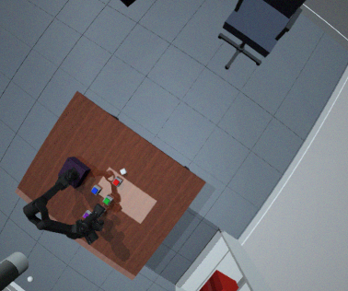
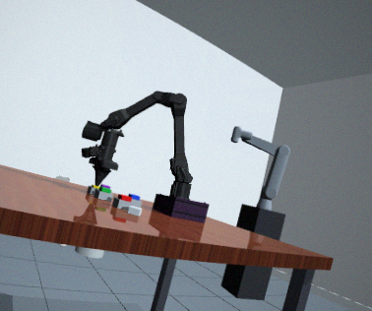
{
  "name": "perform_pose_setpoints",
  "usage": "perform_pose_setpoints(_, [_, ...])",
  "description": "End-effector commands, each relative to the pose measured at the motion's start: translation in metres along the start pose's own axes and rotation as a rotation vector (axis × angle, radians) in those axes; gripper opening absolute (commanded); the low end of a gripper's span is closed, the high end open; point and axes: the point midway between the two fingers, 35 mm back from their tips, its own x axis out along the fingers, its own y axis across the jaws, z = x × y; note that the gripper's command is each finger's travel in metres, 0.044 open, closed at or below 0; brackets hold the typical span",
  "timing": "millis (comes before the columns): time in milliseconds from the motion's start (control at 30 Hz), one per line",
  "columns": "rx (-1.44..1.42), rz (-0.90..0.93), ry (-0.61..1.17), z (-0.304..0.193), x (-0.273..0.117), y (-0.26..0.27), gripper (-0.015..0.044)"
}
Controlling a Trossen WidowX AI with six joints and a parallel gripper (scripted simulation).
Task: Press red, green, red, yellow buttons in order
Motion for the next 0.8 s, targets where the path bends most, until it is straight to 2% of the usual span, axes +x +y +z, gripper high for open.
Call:
perform_pose_setpoints(0, [-0.005,0.005,0.003,-0.001,0.001,0.001,0.002])
perform_pose_setpoints(333, [-0.005,0.005,0.003,-0.001,0.001,0.001,0.002])
perform_pose_setpoints(467, [-0.004,0.005,0.002,0.0,-0.03,0.001,0.002])
perform_pose_setpoints(567, [-0.005,0.005,0.002,0.0,-0.033,0.001,0.002])
perform_pose_setpoints(633, [-0.004,0.007,0.002,0.004,-0.034,0.009,0.0072])
perform_pose_setpoints(767, [-0.004,0.018,0.001,0.023,-0.043,0.062,0.0178])
